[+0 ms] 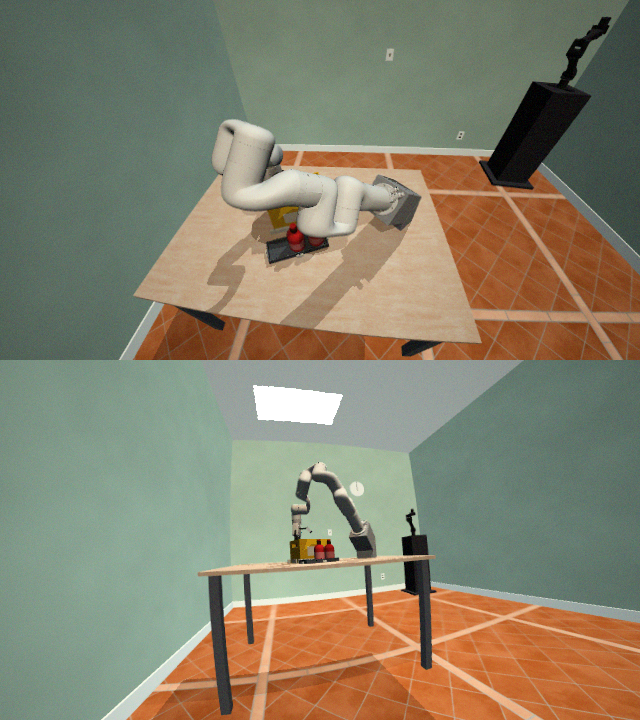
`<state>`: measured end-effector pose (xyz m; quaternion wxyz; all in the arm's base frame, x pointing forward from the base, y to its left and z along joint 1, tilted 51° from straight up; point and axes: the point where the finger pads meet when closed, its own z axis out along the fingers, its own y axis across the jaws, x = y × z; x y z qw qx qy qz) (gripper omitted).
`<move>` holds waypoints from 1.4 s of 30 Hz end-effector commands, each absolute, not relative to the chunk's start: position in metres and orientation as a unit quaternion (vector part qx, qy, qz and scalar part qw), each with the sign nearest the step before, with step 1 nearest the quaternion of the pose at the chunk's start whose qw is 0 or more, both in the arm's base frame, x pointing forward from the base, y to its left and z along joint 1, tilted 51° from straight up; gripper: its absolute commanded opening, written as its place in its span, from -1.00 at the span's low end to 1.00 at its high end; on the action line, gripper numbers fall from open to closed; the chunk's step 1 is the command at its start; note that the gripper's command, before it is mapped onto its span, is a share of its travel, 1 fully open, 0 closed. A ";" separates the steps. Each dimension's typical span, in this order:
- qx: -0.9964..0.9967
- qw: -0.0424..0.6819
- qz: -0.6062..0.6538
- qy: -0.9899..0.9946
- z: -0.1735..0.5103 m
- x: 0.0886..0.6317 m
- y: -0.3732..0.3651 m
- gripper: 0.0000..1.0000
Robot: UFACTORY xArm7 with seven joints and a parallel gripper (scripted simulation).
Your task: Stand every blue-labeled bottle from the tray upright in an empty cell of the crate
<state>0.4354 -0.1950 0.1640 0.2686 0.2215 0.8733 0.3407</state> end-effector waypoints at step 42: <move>0.222 0.270 0.340 0.873 0.168 0.432 -0.200 0.30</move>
